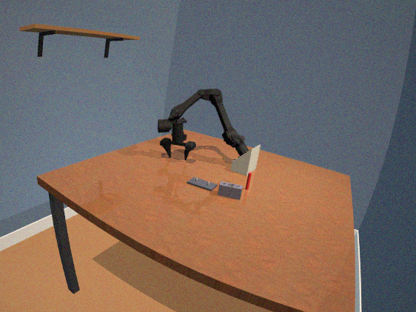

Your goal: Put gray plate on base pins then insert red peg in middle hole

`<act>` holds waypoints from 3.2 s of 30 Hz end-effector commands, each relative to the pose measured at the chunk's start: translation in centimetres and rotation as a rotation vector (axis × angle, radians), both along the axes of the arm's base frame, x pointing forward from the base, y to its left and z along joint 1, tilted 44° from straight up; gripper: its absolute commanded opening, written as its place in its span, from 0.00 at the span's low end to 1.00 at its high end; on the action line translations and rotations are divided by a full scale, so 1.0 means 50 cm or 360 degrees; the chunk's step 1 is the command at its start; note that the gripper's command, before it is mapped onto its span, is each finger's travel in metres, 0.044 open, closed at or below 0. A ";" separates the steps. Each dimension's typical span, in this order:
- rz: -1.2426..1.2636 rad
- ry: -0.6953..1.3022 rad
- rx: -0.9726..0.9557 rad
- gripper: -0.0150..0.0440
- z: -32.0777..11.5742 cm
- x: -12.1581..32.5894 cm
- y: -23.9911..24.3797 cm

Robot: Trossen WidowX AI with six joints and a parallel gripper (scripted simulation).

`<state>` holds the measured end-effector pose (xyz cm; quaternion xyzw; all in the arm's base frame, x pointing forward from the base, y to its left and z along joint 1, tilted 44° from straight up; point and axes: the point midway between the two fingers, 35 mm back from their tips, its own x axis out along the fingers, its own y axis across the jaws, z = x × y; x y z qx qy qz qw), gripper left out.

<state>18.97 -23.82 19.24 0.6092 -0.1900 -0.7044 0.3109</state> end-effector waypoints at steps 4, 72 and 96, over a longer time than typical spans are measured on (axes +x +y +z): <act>0.0561 0.0351 0.0161 1.00 -0.062 0.179 0.126; 0.2035 0.1690 -0.0015 1.00 -0.527 0.331 0.611; 0.2032 0.1692 -0.0017 0.56 -0.555 0.331 0.582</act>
